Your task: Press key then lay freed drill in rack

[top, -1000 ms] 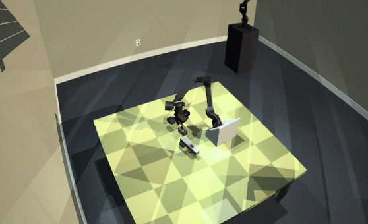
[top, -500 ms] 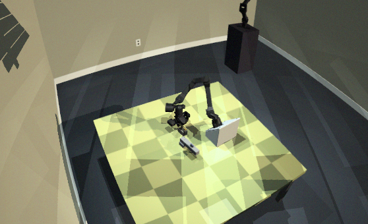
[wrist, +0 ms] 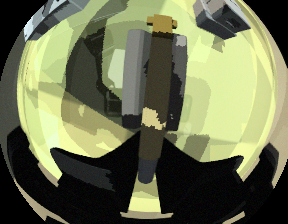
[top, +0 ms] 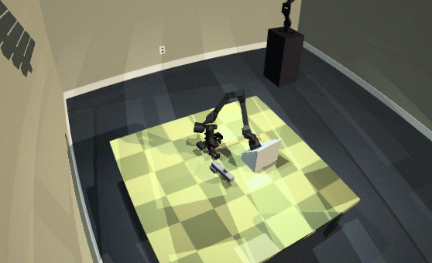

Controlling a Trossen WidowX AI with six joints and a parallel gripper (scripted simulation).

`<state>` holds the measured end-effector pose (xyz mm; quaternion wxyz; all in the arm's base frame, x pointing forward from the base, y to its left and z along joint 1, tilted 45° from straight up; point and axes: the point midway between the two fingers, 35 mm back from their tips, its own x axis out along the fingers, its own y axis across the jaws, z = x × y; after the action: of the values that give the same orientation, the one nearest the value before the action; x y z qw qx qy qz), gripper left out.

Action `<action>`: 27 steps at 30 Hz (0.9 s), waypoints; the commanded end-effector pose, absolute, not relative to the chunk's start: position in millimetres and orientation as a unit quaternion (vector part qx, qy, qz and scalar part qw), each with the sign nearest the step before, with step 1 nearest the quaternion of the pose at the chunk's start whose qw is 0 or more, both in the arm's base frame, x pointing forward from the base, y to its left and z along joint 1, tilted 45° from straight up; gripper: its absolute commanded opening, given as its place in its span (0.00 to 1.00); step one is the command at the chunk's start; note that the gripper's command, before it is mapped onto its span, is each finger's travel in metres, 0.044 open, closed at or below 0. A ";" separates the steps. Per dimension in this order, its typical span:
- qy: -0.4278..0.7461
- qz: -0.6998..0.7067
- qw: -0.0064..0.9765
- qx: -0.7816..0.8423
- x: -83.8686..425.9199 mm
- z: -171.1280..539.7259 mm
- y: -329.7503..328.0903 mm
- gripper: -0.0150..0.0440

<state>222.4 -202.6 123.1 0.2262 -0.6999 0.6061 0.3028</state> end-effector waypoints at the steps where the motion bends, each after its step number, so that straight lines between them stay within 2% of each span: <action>1: 0.604 0.306 0.226 -0.700 222.6 117.9 -205.9 0.25; 10: 0.604 0.306 0.226 -0.700 223.3 110.0 -212.2 0.25; 27: 0.606 0.304 0.225 -0.700 223.1 115.2 -210.0 1.00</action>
<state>223.1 -210.1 115.0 0.2249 -0.7000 0.6056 0.3042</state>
